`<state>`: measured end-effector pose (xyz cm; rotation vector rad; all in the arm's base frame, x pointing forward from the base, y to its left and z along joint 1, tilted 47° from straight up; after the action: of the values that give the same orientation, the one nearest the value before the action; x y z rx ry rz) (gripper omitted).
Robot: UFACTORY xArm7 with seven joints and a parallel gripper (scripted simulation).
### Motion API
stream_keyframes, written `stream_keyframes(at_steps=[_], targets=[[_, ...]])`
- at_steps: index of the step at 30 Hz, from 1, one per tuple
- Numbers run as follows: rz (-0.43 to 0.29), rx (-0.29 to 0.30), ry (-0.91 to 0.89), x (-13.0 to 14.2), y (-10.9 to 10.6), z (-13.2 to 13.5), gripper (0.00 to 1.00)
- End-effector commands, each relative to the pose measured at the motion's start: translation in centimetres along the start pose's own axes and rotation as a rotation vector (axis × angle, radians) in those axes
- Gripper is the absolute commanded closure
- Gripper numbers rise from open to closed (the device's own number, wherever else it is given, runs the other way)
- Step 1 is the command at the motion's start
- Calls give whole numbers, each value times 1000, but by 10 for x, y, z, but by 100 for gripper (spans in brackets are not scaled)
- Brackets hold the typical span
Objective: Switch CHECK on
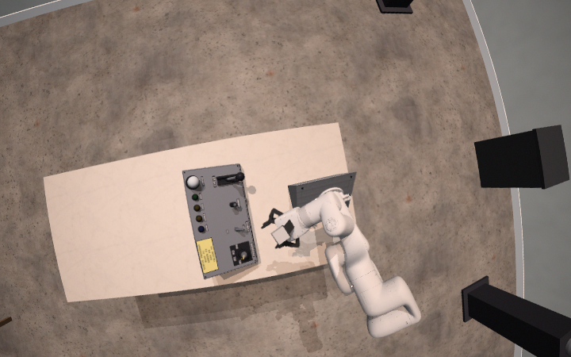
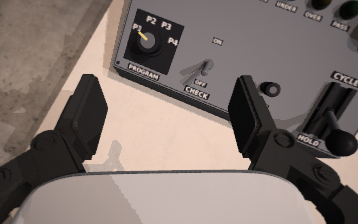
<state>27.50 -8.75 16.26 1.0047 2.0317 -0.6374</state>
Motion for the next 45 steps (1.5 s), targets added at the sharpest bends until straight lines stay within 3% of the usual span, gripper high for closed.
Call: stream_keyframes(at_steps=[1, 7, 9, 11, 13, 15, 16, 17, 18, 20, 21, 24, 45], targets=[[1, 2, -3, -1, 0, 1, 0], [2, 4, -3, -1, -1, 2, 0], [18, 48, -6, 4, -9, 17, 0], [18, 48, -6, 4, -9, 17, 0], [44, 152, -10, 22, -29, 52, 0], [44, 152, -10, 22, -29, 52, 0], [50, 214, -10, 37, -42, 70, 0], [50, 214, -10, 37, -42, 70, 0], [49, 271, -7, 52, -54, 87, 0], [49, 271, -7, 52, -54, 87, 0], [44, 316, -3, 67, -64, 98, 0], [37, 357, 1, 82, -74, 108, 0], [36, 360, 2, 83, -75, 109, 0]])
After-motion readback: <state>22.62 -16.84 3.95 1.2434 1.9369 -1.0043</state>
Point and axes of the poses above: the point where the finger pads meet when closed, its own y axis out along the fingers, its own z axis across the jaws, x = y × z, the point moved 3 cm from there along -y, back along the fingers, and after that the axes turned 9 degrees about -y, right-handed, at the moved point
